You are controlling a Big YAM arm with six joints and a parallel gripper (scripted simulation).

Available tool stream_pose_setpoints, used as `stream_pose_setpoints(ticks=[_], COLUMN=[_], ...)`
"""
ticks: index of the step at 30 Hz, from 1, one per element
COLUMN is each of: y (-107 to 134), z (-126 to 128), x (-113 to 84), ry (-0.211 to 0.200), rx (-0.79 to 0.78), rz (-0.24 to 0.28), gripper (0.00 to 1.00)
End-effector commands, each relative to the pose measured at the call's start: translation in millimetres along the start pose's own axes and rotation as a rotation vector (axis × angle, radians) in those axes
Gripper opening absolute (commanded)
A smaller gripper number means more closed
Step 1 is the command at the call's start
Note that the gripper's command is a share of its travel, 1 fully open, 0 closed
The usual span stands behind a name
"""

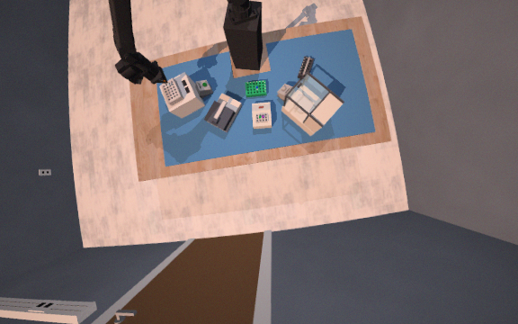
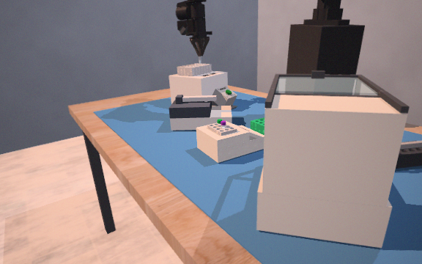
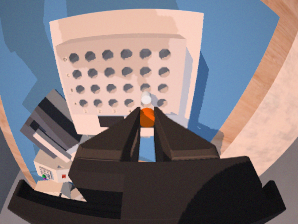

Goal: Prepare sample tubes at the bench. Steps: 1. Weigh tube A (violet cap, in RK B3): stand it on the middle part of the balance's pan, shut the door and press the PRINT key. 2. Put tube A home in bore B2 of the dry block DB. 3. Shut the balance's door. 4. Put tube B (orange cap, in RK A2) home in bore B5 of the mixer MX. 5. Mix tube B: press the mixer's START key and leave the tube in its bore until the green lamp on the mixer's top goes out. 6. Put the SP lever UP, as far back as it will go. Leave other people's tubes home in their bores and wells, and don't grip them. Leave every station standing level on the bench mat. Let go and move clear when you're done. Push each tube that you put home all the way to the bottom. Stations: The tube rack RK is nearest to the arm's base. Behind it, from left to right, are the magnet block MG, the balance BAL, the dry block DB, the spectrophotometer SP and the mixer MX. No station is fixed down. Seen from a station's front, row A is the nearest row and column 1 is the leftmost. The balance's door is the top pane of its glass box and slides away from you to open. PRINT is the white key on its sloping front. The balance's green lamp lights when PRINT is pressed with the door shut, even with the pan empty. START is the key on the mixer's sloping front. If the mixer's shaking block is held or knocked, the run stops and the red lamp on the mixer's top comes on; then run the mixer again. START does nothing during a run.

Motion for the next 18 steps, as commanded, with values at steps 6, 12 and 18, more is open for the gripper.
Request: stream_pose_setpoints(ticks=[6, 12, 18], y=[-21.3, -20.9, -20.7], z=[9.5, 9.5, 9.7], x=[-4.6, -3.9, -3.9], ry=[-0.004, -0.003, -0.003], rx=[-0.002, -0.002, -0.002], rz=[-0.040, -0.037, -0.033], gripper=[0.09, 0.09, 0.09])
Point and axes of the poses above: the point where the finger pads meet when closed, its own x axis out along the fingers, its own z axis across the jaws, y = z × x, the point moved 5 cm from there along -x, back along the fingers, and after that the axes turned 3 degrees about x, right-handed, at the moved point
